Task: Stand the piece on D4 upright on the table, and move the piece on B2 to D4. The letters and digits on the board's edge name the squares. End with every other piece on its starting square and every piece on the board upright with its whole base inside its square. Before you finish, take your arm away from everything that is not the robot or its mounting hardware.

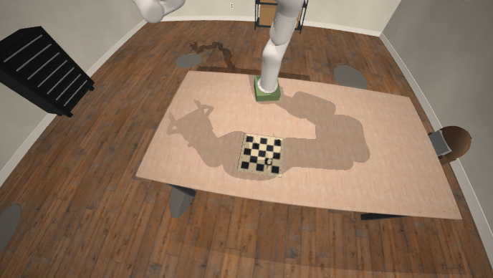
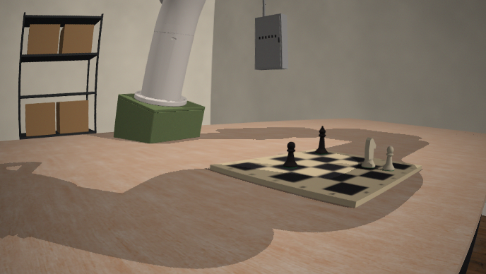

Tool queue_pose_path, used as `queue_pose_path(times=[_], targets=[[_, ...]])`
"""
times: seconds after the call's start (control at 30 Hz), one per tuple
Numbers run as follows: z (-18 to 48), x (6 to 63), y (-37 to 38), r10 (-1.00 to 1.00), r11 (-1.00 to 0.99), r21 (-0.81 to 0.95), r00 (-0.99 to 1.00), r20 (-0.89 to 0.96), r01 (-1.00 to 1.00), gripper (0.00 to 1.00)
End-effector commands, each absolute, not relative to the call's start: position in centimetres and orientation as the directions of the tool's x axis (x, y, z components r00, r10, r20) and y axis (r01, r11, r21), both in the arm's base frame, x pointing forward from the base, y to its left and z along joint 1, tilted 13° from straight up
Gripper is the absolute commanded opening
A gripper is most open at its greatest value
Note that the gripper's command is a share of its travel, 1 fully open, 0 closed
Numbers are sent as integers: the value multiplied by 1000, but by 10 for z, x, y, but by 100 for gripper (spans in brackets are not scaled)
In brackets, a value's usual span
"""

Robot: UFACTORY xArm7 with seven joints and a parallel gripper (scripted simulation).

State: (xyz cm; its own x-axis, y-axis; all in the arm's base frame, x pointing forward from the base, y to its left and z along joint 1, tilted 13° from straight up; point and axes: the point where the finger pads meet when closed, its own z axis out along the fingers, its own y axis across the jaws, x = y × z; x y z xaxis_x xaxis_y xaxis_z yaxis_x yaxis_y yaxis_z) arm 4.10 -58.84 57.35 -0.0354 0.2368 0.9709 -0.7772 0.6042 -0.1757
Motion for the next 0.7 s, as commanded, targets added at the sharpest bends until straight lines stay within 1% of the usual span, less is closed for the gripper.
queue_pose_path(times=[0.0,0.2,0.23,0.6,0.63,0.67], targets=[[592,57,-578,269,590,-212,-58,961,-779,100],[592,57,-578,269,590,-212,-58,961,-779,100],[622,93,-553,327,548,-290,-118,937,-785,100],[622,93,-553,327,548,-290,-118,937,-785,100],[650,132,-522,377,496,-367,-185,907,-787,100],[650,132,-522,377,496,-367,-185,907,-787,100]])
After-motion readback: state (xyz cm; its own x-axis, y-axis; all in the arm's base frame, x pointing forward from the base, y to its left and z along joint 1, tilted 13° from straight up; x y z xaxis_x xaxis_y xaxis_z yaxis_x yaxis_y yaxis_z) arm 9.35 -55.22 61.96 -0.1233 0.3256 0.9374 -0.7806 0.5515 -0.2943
